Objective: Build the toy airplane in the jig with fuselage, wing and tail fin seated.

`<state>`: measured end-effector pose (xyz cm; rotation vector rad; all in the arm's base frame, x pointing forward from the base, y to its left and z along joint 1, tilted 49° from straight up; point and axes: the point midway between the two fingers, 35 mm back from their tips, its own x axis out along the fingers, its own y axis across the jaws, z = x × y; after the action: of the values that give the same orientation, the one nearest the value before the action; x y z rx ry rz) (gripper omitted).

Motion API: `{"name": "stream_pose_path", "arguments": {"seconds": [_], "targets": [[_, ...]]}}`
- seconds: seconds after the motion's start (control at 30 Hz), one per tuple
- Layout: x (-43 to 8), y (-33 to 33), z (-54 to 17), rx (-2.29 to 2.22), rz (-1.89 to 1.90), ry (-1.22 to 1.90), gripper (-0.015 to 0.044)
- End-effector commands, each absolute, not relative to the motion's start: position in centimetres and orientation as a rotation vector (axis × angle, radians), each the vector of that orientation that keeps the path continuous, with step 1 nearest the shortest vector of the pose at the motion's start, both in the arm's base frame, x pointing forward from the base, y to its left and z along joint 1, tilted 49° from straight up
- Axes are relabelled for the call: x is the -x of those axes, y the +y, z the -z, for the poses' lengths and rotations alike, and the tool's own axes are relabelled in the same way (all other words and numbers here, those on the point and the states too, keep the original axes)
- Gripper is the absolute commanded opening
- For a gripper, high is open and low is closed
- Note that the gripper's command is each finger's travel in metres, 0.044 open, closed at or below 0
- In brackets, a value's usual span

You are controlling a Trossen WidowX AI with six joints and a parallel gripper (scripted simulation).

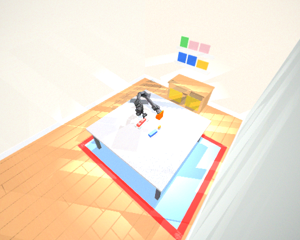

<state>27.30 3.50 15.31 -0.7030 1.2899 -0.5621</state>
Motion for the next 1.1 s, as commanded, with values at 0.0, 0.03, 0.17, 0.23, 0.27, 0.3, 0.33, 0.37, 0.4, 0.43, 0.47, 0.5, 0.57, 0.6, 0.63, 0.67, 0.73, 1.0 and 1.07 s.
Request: {"name": "stream_pose_path", "arguments": {"seconds": [0.0,0.03,0.17,0.23,0.27,0.3,0.33,0.37,0.4,0.43,0.47,0.5,0.57,0.6,0.63,0.67,0.73,1.0,1.07], "targets": [[-27.5,3.7,-15.1,0.682,0.573,1.283,0.044],[-27.8,4.2,-14.7,0.681,0.571,1.283,0.044],[-29.8,8.3,-11.3,0.674,0.561,1.285,0.044],[-30.6,10.5,-9.2,0.672,0.558,1.286,0.044],[-30.8,11.5,-8.1,0.671,0.557,1.286,0.044],[-31.0,12.6,-6.9,0.67,0.557,1.286,0.044],[-31.2,13.6,-5.7,0.669,0.556,1.286,0.044],[-31.3,14.6,-4.5,0.668,0.556,1.286,0.044],[-31.3,15.6,-3.2,0.668,0.557,1.286,0.044],[-31.2,16.6,-1.9,0.668,0.557,1.285,0.044],[-31.1,17.5,-0.5,0.668,0.558,1.285,0.044],[-30.9,18.3,0.9,0.668,0.56,1.284,0.044],[-30.5,19.8,3.5,0.668,0.563,1.282,0.044],[-30.3,20.2,4.2,0.668,0.564,1.281,0.044],[-30.2,20.3,4.5,0.668,0.565,1.281,0.044],[-30.2,20.3,4.5,0.668,0.565,1.281,0.044],[-30.2,20.3,4.5,0.668,0.565,1.281,0.044],[-30.8,18.4,6.3,0.669,0.565,1.28,0.044],[-31.0,17.8,6.8,0.669,0.566,1.28,0.044]]}}
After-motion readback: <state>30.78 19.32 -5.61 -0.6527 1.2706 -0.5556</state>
